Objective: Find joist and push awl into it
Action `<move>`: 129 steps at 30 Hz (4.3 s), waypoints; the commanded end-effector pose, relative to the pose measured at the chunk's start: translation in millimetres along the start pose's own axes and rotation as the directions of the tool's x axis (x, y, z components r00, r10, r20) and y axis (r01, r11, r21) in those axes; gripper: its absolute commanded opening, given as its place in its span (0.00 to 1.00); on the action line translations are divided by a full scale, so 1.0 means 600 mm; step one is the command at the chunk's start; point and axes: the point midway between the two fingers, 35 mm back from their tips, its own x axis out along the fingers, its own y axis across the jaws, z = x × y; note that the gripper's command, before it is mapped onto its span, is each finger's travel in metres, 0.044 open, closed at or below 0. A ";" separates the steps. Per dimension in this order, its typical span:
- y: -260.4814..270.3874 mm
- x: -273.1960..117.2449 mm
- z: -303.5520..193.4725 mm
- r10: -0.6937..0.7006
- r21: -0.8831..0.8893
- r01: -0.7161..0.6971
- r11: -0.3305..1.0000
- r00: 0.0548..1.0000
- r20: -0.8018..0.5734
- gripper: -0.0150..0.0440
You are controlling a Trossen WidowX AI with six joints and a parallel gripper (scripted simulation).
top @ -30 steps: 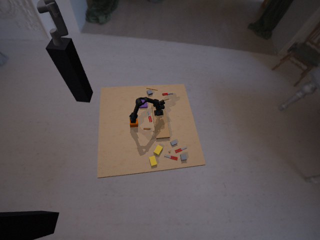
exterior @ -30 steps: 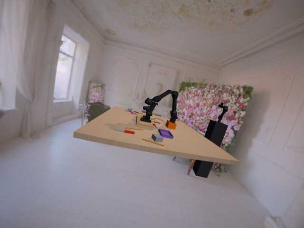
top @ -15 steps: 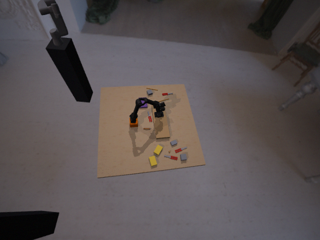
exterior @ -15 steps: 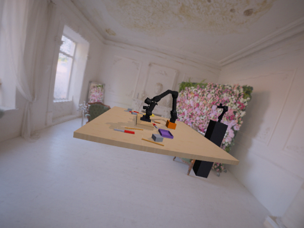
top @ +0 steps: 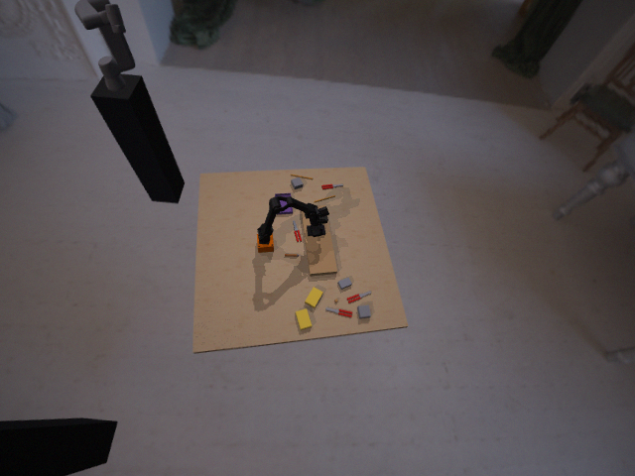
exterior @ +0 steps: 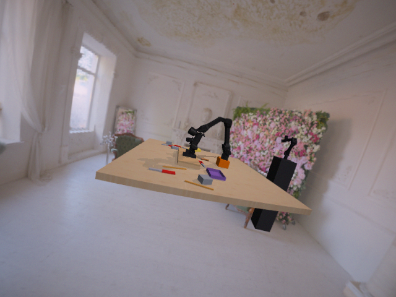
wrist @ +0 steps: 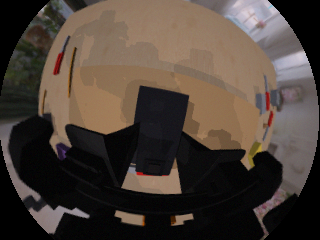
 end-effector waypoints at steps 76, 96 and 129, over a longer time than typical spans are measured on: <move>-0.250 -0.003 -0.001 -0.020 -0.004 0.020 1.000 1.000 -0.001 0.25; -0.312 -0.004 -0.001 -0.024 -0.004 0.024 1.000 1.000 -0.001 0.25; -0.414 -0.008 0.000 -0.029 -0.005 0.029 1.000 1.000 -0.001 0.25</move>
